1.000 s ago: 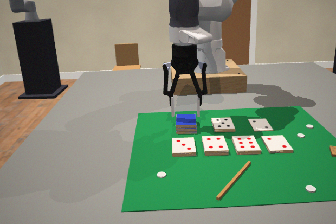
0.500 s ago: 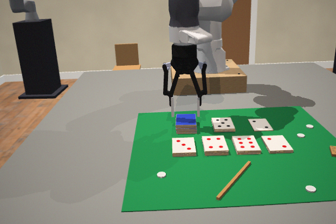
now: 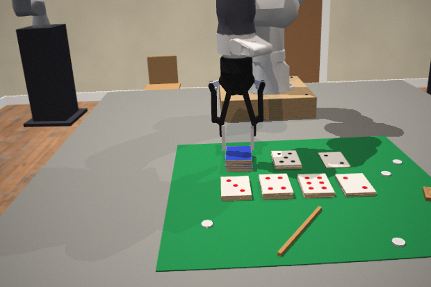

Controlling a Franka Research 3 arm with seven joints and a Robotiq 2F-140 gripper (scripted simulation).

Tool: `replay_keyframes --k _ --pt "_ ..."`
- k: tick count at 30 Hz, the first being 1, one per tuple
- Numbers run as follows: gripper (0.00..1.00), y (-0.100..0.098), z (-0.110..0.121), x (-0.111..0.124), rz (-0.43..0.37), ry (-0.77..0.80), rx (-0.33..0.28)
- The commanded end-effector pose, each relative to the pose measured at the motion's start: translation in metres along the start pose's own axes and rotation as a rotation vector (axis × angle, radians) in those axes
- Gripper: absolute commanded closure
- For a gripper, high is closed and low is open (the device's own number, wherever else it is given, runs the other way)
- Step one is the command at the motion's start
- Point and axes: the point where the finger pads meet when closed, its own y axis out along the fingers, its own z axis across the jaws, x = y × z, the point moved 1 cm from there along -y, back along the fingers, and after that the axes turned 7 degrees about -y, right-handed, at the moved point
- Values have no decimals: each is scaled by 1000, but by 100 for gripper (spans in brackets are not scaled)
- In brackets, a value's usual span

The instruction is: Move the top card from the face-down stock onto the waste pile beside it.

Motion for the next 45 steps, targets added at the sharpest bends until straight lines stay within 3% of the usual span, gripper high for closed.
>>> replay_keyframes --k 1,22,23,45 --pt "58 0 -1 -2 4 -5 0" --pt "58 0 -1 -2 4 -5 0" --pt "50 0 -1 -2 4 -5 0" --pt "50 0 -1 -2 4 -5 0"
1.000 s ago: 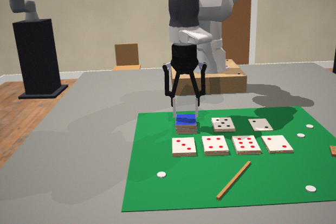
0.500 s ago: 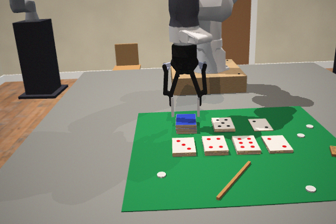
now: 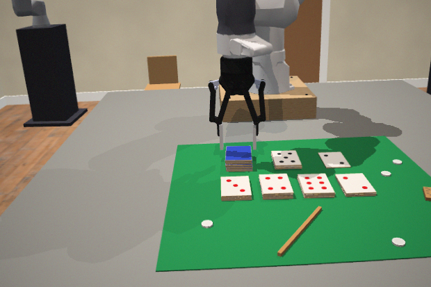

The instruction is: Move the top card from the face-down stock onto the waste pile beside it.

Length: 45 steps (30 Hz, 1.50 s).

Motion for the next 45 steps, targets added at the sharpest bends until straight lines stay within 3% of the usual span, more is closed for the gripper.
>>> replay_keyframes --k 1,45 --pt "50 0 -1 -2 4 -5 0" --pt "50 10 -1 -4 4 -5 0"
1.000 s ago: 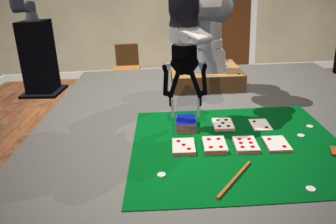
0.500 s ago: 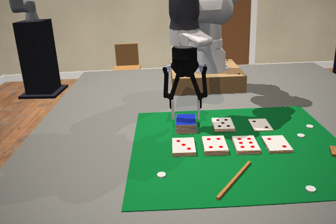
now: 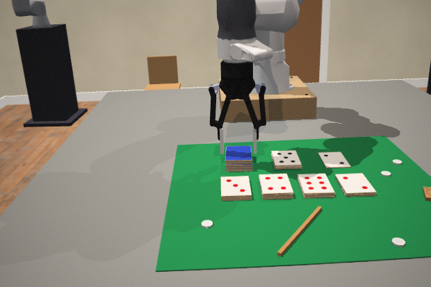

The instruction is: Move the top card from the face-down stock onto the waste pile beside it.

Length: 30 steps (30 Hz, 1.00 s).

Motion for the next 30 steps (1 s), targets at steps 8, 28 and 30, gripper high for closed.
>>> replay_keyframes --k 8,28,30 --pt "50 0 0 -2 5 -5 0" --pt "50 3 -1 -2 5 -5 0" --pt "50 3 -1 -2 5 -5 0"
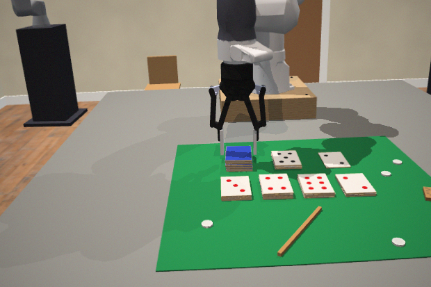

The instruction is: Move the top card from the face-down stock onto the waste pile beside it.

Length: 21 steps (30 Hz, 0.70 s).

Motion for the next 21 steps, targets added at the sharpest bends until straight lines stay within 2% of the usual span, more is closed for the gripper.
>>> replay_keyframes --k 1,14,15,21 --pt "50 0 0 -2 5 -5 0" --pt "50 0 0 -2 5 -5 0" --pt "57 0 0 -2 5 -5 0" --pt "57 0 0 -2 5 -5 0"
